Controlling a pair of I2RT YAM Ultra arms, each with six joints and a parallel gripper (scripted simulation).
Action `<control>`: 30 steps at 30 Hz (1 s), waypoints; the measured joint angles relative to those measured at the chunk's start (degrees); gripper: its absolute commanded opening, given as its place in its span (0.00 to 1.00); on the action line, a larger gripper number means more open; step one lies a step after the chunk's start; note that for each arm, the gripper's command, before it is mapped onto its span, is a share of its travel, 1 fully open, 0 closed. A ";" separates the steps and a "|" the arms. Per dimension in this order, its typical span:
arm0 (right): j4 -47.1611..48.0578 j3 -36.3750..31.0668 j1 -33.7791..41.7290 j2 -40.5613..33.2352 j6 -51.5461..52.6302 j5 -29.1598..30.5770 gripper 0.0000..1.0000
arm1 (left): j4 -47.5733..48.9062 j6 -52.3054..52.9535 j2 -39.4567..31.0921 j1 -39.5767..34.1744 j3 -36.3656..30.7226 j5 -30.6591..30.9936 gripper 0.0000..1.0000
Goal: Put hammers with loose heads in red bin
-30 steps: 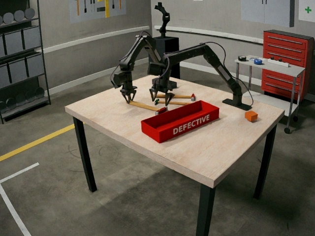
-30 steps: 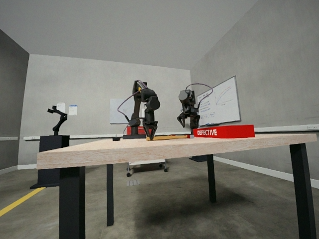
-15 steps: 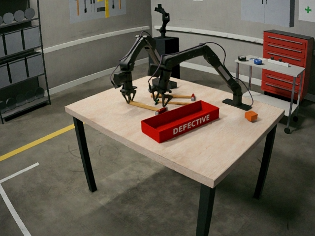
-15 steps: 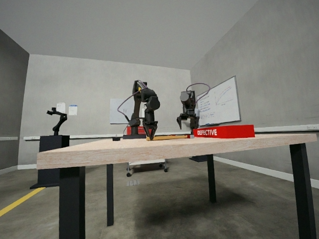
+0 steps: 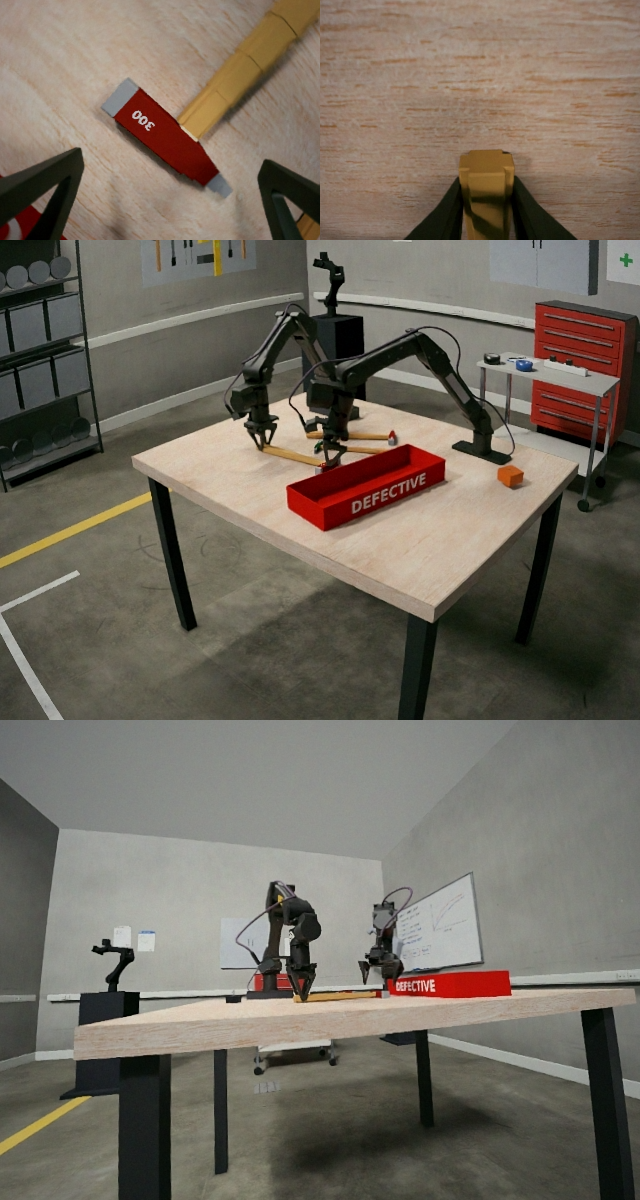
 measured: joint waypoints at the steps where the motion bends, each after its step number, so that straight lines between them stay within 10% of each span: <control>1: 0.00 0.00 0.00 0.00 0.00 0.00 0.25 | 0.35 2.32 -0.24 0.28 -0.46 0.81 1.00; 30: 0.00 0.00 0.00 0.00 0.00 0.00 0.25 | 5.77 44.30 -2.73 5.81 -8.68 15.47 1.00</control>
